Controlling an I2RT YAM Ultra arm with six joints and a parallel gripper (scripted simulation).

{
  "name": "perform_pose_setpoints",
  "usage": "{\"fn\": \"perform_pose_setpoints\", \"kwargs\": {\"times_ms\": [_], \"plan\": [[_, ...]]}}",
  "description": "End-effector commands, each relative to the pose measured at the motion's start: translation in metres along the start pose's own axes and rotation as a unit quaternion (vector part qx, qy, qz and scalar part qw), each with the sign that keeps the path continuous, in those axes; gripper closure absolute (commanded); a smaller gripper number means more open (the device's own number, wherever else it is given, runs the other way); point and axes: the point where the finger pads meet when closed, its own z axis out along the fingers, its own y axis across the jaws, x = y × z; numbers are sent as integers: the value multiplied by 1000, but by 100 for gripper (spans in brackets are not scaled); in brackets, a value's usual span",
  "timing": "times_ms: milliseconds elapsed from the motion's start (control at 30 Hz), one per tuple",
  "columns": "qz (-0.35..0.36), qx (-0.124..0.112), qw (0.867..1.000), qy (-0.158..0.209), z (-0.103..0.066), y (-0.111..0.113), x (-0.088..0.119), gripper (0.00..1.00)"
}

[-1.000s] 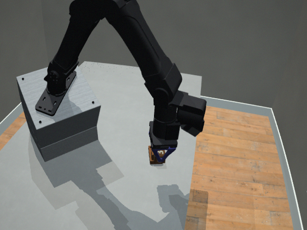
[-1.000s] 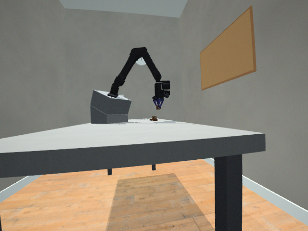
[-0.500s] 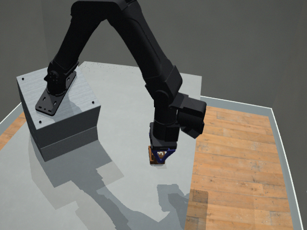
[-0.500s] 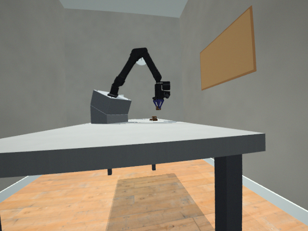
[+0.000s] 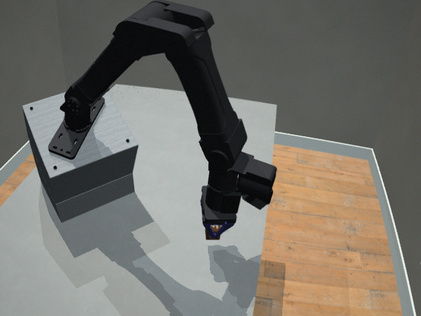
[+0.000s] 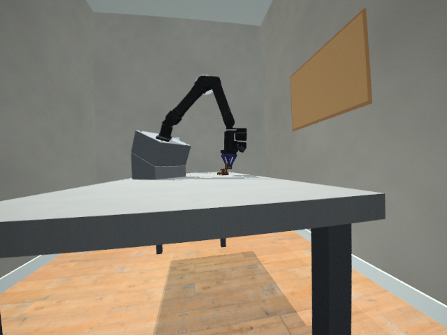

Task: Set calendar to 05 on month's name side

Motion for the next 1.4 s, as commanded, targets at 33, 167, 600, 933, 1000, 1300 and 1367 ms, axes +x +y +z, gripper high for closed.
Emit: {"fn": "perform_pose_setpoints", "kwargs": {"times_ms": [33, 167, 600, 933, 1000, 1300, 1367], "plan": [[1, 11, 999, -32, 8, -7, -18, 73], [1, 11, 999, -32, 15, -7, -19, 73], [1, 11, 999, -32, 30, -8, -20, 73], [1, 11, 999, -32, 30, -8, -20, 73], [1, 11, 999, -32, 30, -8, -20, 73], [1, 11, 999, -32, 30, -8, -20, 73], [1, 11, 999, -32, 30, -8, -20, 73]]}}
